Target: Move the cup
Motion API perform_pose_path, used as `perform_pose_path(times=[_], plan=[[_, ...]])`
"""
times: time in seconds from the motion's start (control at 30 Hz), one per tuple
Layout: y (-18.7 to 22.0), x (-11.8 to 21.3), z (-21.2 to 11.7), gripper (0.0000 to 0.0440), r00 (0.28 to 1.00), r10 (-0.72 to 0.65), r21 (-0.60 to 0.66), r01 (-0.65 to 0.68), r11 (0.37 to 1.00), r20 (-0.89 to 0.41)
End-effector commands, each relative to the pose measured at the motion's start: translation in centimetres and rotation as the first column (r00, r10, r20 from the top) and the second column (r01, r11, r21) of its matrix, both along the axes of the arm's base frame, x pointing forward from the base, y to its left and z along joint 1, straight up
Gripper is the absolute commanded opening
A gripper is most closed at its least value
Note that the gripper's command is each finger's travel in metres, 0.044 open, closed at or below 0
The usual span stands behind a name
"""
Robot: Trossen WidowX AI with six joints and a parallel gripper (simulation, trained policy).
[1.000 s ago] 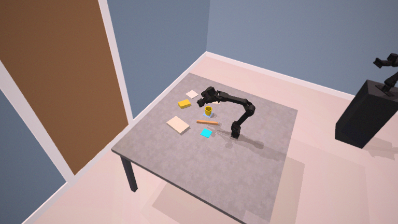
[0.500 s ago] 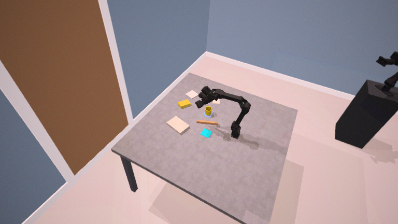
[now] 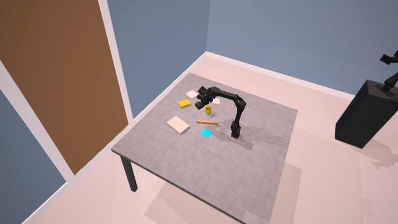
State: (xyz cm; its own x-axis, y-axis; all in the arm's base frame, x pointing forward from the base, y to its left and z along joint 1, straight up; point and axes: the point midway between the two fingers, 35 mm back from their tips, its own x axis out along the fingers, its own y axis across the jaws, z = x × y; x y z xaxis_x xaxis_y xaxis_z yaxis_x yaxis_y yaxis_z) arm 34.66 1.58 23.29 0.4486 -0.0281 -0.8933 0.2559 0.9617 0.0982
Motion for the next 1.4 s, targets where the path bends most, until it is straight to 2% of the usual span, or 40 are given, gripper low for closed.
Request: perform_pose_path(times=[0.0, 0.77, 1.37], plan=[[-0.6, 0.0, -0.5, 0.0137, 0.998, 0.004, -0.019, -0.005, 1.000, -0.056], [-5.1, -1.3, -4.5, 0.0184, 0.925, 0.044, -0.066, -0.074, 0.995, -0.378], [-8.3, -1.6, -8.6, 0.0205, 0.867, 0.061, -0.060, -0.104, 0.993, -0.494]])
